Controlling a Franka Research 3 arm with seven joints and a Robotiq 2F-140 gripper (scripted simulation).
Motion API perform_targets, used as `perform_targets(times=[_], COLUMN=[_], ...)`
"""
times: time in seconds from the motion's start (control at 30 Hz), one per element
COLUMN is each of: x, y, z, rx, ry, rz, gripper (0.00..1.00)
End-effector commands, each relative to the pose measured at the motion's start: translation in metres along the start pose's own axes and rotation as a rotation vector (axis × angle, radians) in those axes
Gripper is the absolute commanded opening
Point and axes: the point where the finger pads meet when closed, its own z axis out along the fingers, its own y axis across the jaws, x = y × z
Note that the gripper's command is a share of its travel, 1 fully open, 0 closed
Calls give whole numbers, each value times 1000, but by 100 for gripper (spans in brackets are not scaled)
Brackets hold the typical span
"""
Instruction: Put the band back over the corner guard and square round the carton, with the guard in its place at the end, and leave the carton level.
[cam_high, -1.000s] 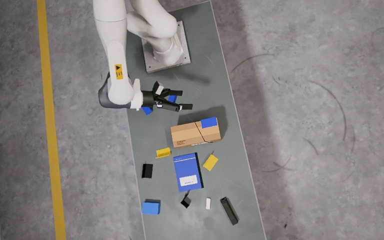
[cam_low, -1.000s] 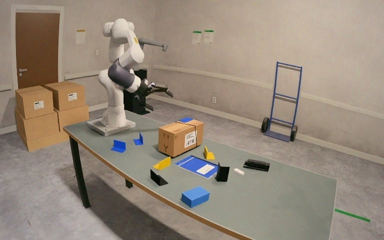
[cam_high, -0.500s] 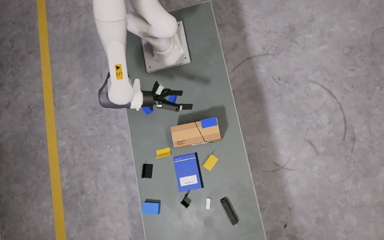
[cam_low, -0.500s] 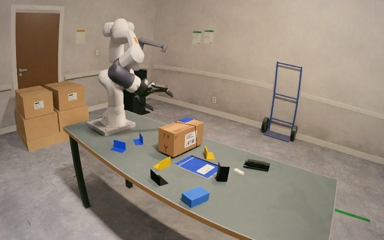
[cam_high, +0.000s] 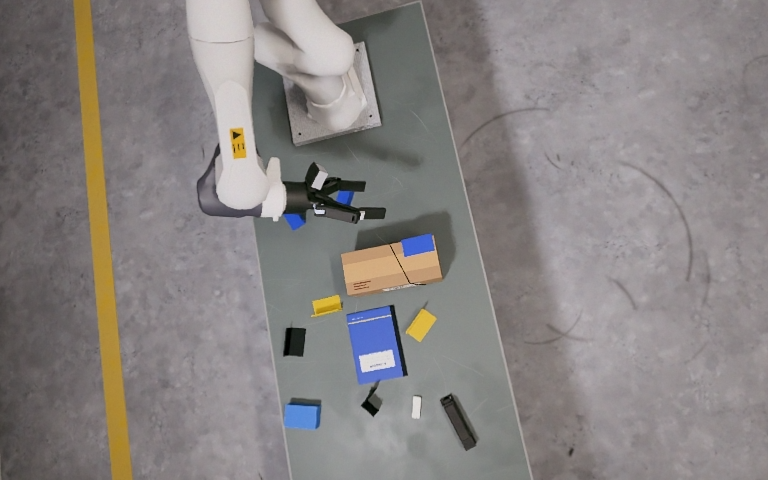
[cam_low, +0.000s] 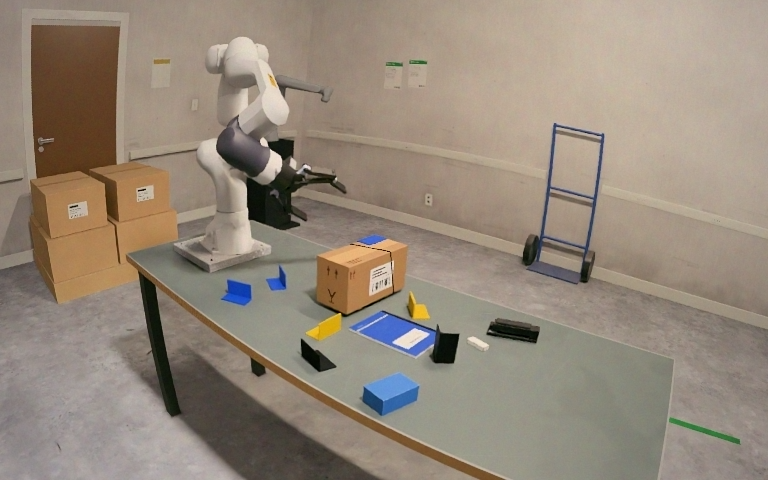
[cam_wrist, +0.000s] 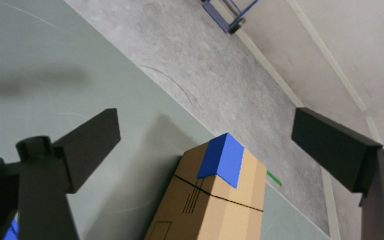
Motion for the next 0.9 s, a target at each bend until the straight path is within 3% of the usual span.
perform_targets(times=[0.0, 0.4, 0.87], x=[2, 8, 27], y=[4, 16, 46], z=[0, 1, 5], rx=[-1, -2, -3], ry=[3, 11, 34], rz=[-5, -24, -73], gripper=[100, 100, 100])
